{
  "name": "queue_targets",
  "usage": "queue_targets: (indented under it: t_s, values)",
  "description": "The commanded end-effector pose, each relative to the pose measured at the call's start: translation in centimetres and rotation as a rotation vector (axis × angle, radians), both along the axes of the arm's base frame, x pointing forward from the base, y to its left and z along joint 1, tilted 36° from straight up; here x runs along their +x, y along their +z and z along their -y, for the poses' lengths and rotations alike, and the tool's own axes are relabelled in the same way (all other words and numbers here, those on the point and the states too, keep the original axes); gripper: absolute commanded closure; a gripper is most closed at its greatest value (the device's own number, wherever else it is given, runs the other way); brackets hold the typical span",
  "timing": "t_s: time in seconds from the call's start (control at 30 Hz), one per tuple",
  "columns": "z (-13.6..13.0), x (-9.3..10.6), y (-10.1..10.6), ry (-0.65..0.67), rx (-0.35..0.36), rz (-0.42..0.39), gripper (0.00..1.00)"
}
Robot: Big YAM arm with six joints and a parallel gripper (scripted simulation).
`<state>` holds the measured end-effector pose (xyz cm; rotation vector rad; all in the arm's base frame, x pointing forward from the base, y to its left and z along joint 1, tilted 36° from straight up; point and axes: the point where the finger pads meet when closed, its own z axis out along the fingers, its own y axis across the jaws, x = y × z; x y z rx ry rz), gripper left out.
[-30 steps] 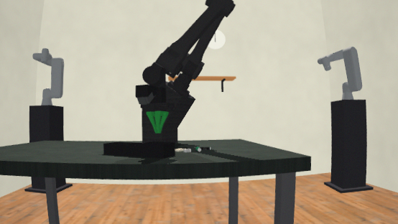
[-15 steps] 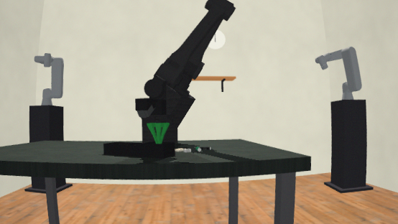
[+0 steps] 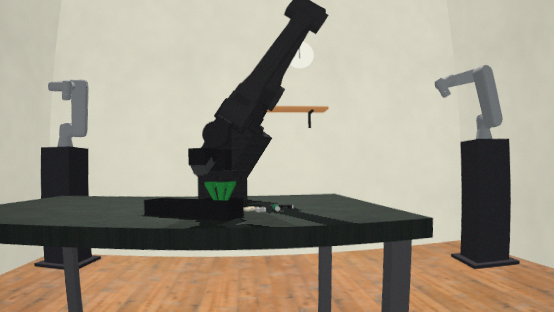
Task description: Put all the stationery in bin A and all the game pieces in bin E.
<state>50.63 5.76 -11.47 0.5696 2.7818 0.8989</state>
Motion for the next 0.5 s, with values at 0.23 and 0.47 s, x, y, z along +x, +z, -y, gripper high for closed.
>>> queue_targets:
  t_s: [0.23, 0.47]
  values:
    - [0.6, 1.2, 1.1, -0.012, -0.004, 0.031, 0.92]
    - [0.7, 1.2, 1.1, -0.012, -0.004, 0.031, 0.92]
